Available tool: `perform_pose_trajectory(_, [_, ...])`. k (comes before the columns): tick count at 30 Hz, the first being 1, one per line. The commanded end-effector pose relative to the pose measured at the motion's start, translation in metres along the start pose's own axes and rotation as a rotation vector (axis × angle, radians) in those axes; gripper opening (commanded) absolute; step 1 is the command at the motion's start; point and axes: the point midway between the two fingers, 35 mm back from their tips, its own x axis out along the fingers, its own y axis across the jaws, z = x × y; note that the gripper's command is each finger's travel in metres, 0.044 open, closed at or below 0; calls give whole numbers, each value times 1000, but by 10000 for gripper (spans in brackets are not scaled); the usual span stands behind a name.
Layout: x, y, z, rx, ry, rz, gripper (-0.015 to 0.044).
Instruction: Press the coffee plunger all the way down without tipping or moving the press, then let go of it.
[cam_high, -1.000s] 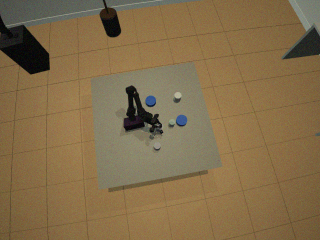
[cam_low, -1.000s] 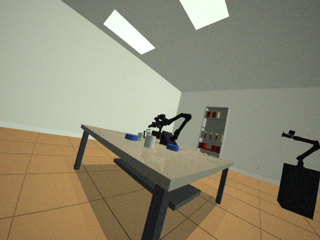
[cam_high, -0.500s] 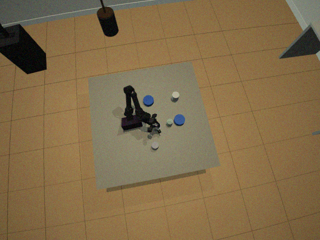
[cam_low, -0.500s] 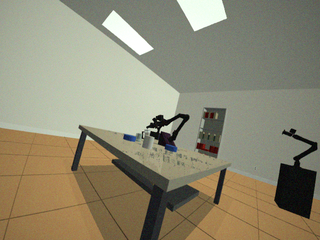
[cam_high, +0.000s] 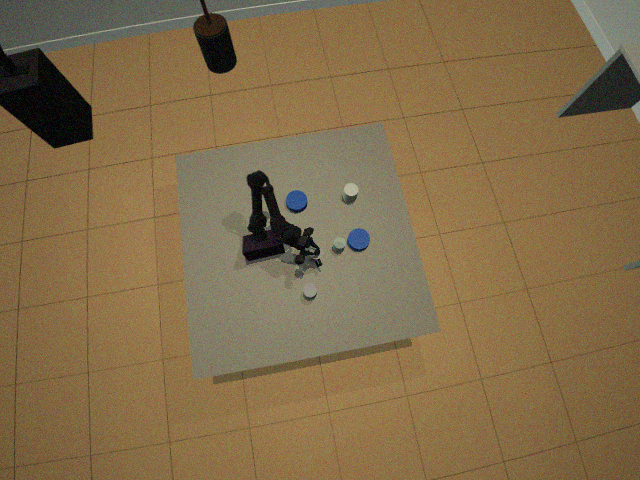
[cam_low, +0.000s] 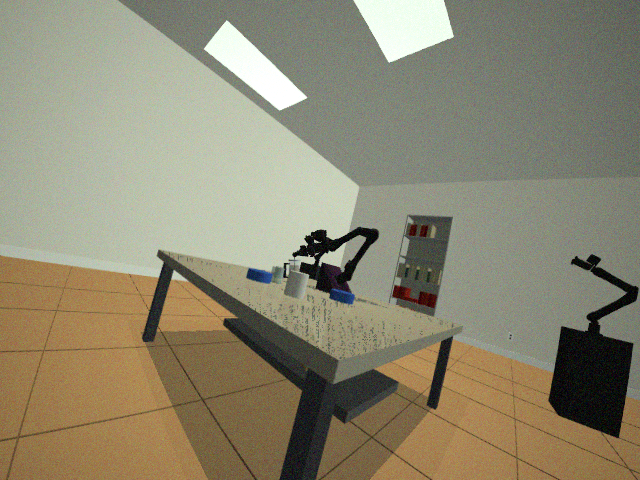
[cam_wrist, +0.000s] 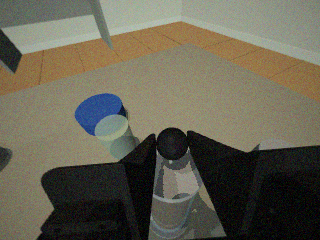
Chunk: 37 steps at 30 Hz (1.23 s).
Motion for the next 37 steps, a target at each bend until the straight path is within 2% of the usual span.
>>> perform_pose_trajectory(1, [0, 0, 0, 1, 2, 0, 171])
perform_pose_trajectory(11, [0, 0, 0, 1, 2, 0, 434])
perform_pose_trajectory(18, [-13, -1, 12, 0, 7, -2, 440])
perform_pose_trajectory(25, [-72, 8, 48, 3, 17, 6, 440])
perform_pose_trajectory(37, [-73, 8, 47, 3, 17, 7, 440])
